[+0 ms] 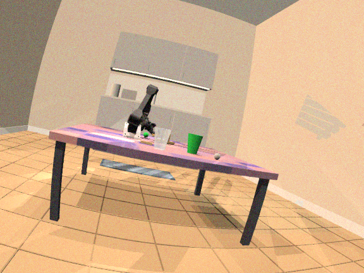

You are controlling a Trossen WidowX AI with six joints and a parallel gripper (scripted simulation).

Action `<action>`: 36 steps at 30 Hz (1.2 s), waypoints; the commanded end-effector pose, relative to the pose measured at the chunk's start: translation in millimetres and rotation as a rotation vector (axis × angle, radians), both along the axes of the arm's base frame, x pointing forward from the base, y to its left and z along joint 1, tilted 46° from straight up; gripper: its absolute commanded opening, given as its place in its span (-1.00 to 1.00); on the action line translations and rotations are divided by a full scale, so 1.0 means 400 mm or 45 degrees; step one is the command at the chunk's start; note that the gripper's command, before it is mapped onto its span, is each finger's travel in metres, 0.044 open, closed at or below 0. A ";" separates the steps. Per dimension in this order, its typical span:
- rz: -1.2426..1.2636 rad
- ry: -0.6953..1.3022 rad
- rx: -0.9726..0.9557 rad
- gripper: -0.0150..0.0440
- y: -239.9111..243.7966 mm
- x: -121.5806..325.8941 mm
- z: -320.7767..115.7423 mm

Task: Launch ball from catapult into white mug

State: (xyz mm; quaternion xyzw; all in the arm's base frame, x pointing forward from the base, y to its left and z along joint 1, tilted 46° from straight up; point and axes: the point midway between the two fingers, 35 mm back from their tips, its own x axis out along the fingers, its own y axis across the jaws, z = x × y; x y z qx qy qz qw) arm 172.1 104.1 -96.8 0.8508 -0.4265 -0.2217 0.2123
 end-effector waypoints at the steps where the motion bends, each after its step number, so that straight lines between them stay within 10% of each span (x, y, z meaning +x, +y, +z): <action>1: 0.003 0.004 -0.008 -0.49 -0.018 -0.002 -0.011; 15: 0.004 0.005 -0.010 -0.49 -0.062 -0.007 -0.057; 30: 0.075 0.100 -0.064 -0.49 0.249 -0.059 0.061; 36: 0.032 0.035 0.047 0.04 0.238 -0.028 0.034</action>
